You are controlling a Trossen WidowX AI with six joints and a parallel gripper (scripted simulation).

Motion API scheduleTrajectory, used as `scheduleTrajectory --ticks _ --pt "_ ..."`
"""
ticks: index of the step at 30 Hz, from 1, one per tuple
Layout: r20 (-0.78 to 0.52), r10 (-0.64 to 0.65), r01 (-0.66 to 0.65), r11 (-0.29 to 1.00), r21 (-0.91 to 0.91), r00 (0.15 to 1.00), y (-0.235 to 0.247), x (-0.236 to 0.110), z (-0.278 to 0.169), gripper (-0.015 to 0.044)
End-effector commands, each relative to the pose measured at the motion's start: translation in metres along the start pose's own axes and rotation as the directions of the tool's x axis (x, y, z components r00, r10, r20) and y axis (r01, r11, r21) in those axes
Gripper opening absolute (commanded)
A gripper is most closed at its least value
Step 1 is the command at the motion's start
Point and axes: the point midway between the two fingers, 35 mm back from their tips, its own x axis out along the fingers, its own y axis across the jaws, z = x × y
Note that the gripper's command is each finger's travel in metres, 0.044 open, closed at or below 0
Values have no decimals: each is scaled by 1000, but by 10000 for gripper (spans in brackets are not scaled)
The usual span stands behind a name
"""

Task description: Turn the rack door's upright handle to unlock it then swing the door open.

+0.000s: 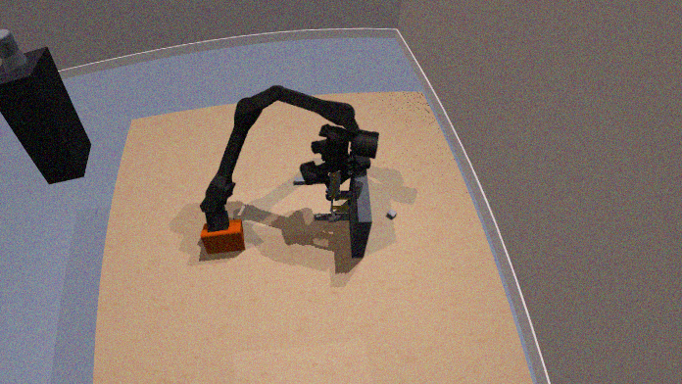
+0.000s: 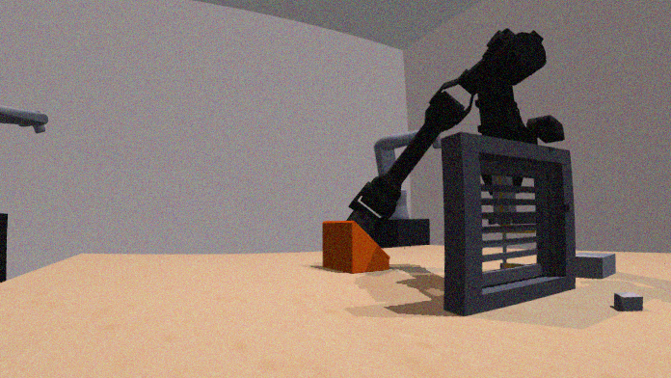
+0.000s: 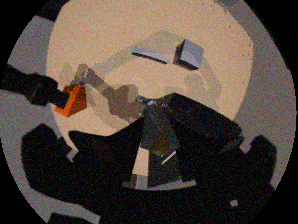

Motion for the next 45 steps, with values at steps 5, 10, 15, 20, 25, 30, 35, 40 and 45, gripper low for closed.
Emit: scheduleTrajectory --ticks 5,10,15,20,25,30,35,40,45 --pt "-3 2 -1 998 66 1000 0 1 -1 294" --pt "-3 1 -1 951 309 1000 0 1 -1 294" --pt "-3 1 0 846 533 1000 0 1 -1 294" --pt "-3 1 1 690 724 1000 0 1 -1 294" --pt "-3 1 2 491 871 1000 0 1 -1 294" --pt "-3 1 2 263 965 1000 0 1 -1 294" --pt "-3 1 3 18 1000 1000 0 1 -1 294" --pt "-3 1 3 -228 974 1000 0 1 -1 294" --pt "-3 1 3 -459 888 1000 0 1 -1 294"
